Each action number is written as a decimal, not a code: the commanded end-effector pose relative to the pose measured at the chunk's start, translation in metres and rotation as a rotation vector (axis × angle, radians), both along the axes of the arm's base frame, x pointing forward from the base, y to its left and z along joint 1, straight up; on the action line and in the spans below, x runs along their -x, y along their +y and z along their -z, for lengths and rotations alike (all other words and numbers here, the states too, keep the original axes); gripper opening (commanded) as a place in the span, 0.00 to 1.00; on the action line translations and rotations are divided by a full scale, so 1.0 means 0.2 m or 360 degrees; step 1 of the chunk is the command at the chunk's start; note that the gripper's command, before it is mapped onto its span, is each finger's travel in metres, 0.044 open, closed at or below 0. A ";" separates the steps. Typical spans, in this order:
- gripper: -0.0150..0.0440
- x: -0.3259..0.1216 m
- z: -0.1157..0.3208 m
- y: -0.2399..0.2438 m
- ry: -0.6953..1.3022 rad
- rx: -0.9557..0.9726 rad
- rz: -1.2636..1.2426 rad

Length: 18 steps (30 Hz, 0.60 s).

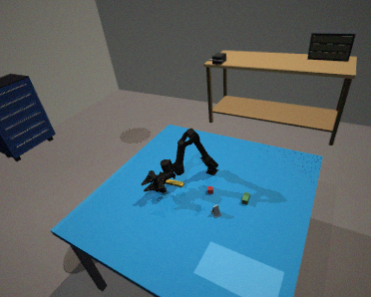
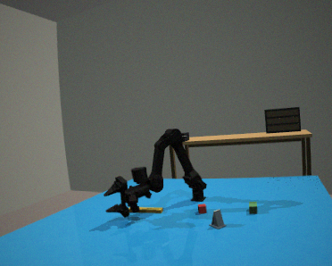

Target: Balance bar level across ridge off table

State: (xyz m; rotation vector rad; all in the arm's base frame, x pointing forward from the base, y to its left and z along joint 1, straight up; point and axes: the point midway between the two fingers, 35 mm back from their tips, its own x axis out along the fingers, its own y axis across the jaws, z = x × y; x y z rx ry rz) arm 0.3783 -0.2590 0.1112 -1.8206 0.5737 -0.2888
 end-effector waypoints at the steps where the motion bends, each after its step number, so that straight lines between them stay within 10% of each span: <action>1: 0.89 0.00 0.00 0.00 0.0000 -0.0009 0.0002; 18: 0.79 -0.03 0.11 -0.08 -0.0002 -0.0783 0.0161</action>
